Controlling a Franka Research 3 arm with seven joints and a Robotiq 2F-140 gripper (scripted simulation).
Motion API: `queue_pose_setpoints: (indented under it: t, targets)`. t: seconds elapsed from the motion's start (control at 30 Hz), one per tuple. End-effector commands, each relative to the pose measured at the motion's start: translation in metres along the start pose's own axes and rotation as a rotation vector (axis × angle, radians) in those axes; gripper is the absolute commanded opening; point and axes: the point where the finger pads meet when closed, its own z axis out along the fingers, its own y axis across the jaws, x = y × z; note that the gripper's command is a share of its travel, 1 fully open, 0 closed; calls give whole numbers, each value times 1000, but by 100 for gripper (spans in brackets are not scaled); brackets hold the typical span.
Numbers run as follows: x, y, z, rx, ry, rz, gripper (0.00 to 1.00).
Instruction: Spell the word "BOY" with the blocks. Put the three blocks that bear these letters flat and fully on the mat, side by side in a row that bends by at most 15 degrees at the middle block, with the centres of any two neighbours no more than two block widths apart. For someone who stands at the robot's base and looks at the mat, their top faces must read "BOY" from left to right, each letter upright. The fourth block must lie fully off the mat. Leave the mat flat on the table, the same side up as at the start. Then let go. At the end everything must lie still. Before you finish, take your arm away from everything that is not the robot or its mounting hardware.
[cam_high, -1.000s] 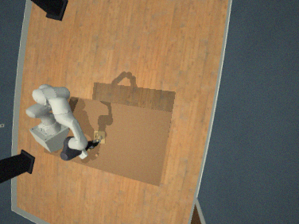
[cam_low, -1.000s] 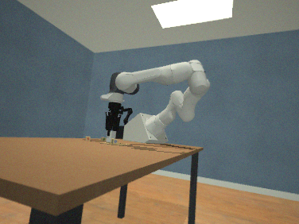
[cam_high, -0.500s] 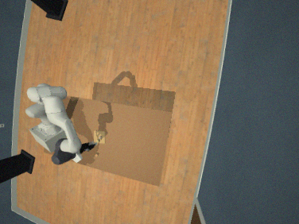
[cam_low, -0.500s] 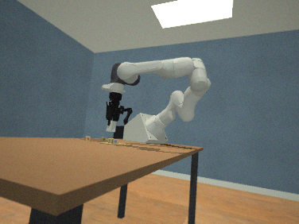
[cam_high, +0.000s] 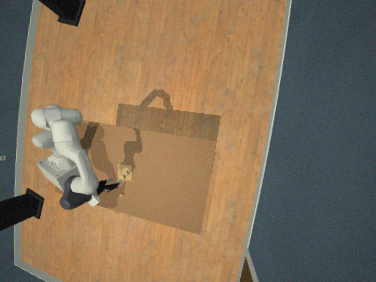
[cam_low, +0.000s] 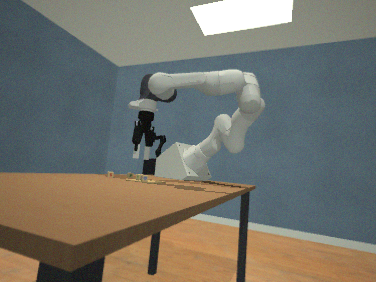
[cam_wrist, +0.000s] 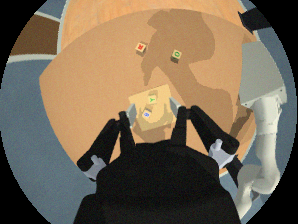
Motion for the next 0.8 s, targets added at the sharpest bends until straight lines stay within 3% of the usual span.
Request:
queue_pose_setpoints:
  t: [0.0,0.6,0.77]
  targets:
    - [-2,0,-1,-4,-3,5,100]
    - [-2,0,-1,-4,-3,7,100]
    - [-3,0,-1,-4,-5,77,100]
